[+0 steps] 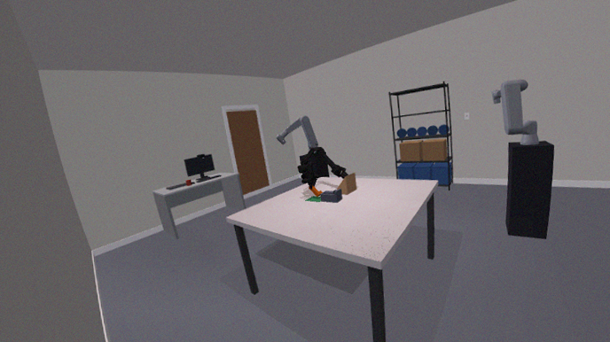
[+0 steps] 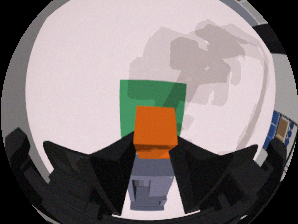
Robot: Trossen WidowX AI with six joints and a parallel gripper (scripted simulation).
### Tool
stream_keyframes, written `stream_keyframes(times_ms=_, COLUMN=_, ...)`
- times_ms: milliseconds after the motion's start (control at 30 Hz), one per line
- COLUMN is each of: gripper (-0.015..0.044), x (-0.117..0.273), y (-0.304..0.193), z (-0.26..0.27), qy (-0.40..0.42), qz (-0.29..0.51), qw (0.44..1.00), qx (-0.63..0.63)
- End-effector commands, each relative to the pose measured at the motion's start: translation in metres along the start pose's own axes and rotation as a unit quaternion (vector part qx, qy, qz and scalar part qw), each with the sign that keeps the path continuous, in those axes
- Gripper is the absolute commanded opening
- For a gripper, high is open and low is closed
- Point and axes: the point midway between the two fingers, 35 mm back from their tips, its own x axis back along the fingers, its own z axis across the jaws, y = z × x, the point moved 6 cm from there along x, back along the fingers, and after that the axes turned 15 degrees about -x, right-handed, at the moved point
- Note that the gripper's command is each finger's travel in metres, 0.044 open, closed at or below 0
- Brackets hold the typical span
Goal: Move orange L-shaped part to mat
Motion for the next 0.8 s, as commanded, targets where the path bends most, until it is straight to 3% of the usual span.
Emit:
stream_keyframes(times_ms=0, gripper=0.0, x=-0.007, y=-0.001, z=-0.002, qy=-0.004, qz=-0.002, qw=1.0, qx=0.005)
stream_keyframes(times_ms=767, gripper=0.0, x=-0.024, y=0.0, z=-0.003, qy=-0.004, qz=-0.002, qw=1.0, qx=0.005)
